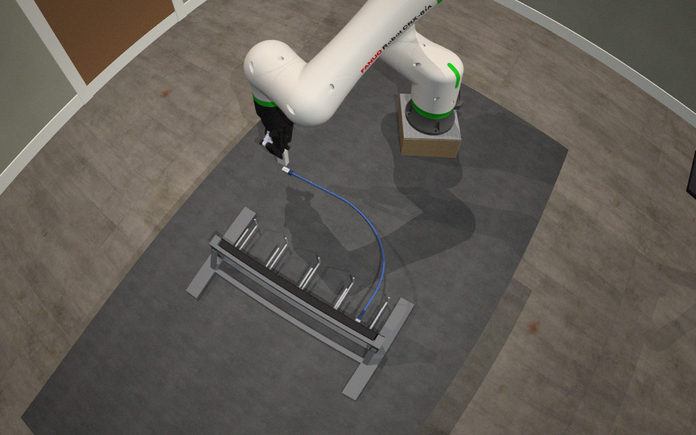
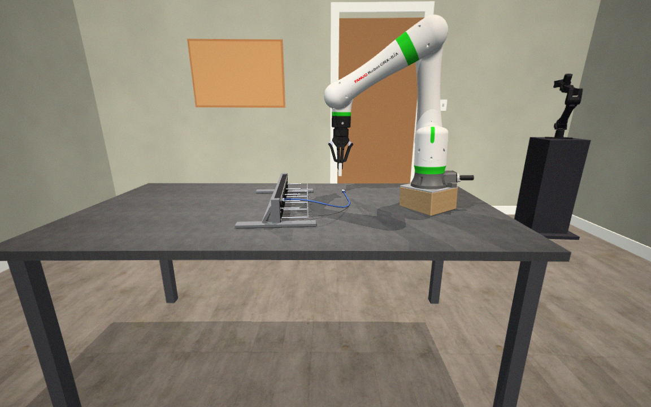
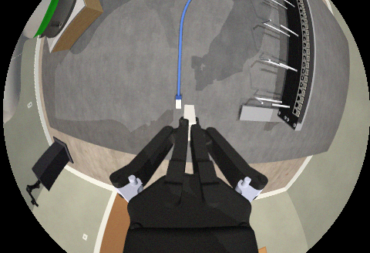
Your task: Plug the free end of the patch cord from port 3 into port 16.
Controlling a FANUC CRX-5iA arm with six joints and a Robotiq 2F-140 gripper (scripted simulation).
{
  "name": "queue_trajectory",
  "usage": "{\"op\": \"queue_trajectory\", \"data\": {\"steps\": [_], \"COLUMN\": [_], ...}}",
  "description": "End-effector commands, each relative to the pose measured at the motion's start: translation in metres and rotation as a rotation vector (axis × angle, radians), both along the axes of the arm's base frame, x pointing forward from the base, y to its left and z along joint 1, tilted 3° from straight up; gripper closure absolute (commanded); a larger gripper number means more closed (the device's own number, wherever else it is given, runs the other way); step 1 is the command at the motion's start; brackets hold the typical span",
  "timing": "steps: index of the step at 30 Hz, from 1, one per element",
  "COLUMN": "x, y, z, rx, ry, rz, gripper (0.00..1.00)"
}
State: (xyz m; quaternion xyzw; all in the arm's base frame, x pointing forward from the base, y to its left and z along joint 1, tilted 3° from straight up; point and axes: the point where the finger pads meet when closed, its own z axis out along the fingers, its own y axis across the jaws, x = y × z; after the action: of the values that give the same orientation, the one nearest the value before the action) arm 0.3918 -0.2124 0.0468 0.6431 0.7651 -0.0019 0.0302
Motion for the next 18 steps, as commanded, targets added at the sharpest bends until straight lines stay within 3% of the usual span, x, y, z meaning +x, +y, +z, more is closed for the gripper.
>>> {"op": "queue_trajectory", "data": {"steps": [1,3,5,8,18], "x": [0.029,0.049,0.049,0.081,0.153], "y": [-0.002,-0.003,-0.003,-0.003,0.001], "z": [0.014,0.023,0.023,0.038,0.073], "rx": [-0.011,-0.019,-0.019,-0.031,-0.057], "ry": [-0.014,-0.024,-0.024,-0.041,-0.084], "rz": [-0.007,-0.012,-0.012,-0.022,-0.046], "gripper": [1.0,1.0,1.0,1.0,1.0]}}
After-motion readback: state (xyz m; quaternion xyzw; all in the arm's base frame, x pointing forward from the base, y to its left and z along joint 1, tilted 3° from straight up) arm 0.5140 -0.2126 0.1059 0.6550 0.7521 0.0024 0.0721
